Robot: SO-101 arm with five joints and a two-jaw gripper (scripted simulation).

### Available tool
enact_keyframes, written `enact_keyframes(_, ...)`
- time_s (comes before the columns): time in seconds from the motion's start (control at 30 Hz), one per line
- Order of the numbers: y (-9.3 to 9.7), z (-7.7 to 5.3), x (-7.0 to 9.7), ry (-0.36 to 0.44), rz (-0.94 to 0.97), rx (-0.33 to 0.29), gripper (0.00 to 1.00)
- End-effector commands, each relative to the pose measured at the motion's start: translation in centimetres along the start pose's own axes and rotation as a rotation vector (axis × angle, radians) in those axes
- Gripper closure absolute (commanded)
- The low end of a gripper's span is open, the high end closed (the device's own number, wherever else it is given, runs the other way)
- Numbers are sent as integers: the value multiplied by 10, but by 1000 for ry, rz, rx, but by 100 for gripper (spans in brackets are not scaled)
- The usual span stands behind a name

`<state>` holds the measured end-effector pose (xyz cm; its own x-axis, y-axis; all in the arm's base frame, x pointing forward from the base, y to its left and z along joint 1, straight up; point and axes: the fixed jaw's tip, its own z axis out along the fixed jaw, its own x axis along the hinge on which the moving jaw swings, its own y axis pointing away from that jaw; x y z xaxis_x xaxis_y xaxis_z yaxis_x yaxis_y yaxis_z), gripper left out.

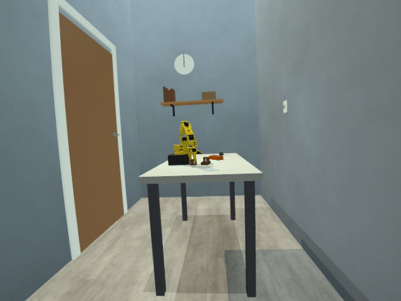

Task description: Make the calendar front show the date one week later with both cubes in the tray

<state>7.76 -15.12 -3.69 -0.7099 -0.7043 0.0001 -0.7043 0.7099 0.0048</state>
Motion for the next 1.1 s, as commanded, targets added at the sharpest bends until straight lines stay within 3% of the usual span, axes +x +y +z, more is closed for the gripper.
enact_keyframes(0.0,5,4,0,-8,1,-20,100)
enact_keyframes(1.07,5,12,0,-8,1,-20,100)
